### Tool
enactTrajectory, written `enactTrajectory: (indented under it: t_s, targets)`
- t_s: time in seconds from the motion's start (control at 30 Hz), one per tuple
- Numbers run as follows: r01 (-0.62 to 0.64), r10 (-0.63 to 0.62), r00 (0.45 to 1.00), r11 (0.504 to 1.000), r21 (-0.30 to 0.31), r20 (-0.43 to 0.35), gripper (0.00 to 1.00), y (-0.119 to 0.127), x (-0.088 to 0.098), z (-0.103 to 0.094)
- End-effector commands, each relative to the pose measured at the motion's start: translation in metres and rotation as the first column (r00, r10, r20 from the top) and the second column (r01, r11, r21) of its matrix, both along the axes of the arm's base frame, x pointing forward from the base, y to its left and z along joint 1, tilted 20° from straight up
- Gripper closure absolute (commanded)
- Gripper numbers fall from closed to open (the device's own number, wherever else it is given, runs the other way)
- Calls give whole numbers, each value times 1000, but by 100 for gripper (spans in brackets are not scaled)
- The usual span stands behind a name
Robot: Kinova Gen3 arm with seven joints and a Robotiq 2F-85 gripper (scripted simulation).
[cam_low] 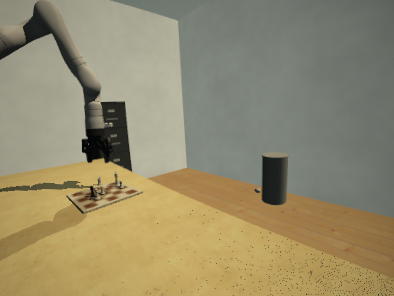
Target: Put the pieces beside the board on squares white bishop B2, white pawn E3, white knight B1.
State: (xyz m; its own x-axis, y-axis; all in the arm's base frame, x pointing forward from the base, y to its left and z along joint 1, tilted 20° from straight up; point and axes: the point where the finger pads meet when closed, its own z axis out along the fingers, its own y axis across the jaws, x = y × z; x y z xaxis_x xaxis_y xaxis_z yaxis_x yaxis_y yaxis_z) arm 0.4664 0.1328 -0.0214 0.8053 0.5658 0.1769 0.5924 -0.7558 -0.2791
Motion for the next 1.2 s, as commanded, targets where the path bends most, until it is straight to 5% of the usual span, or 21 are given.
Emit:
enactTrajectory:
  t_s: [0.0,0.47,0.97,1.0,1.17]
  targets:
    - [-63,62,997,998,6,33,0,3,0,5]
    - [-310,308,941,951,-6,141,0,18,-2,14]
    - [-361,358,919,933,-13,164,0,22,-3,16]
    - [-361,358,919,933,-13,164,63,22,-3,16]
    - [-361,358,919,933,-13,164,63,22,-3,16]
